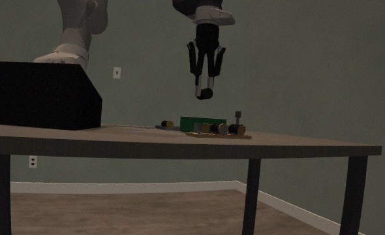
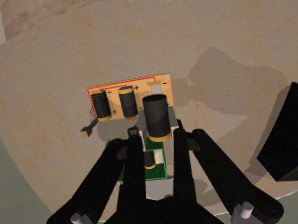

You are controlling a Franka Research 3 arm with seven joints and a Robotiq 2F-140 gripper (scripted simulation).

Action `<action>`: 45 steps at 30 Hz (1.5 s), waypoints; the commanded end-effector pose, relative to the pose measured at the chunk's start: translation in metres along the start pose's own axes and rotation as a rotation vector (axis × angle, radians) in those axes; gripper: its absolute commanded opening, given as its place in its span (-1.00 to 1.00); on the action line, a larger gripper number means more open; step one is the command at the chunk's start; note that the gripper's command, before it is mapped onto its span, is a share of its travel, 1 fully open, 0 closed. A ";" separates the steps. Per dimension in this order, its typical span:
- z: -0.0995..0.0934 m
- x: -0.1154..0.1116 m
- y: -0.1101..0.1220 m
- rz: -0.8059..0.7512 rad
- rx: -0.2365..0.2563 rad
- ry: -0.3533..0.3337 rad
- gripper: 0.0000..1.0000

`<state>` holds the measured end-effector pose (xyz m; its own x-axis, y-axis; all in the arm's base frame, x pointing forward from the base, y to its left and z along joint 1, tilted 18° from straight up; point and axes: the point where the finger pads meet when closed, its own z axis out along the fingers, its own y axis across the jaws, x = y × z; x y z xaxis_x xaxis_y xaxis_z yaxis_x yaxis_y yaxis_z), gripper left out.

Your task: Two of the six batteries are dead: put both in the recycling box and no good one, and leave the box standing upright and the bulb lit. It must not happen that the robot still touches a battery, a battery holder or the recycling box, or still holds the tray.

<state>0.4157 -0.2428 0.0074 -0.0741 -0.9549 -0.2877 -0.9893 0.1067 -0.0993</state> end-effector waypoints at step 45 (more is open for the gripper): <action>0.000 -0.162 -0.106 0.061 -0.003 0.000 -0.68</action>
<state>0.5307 -0.0981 0.0620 -0.1020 -0.9514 -0.2904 -0.9877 0.1317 -0.0845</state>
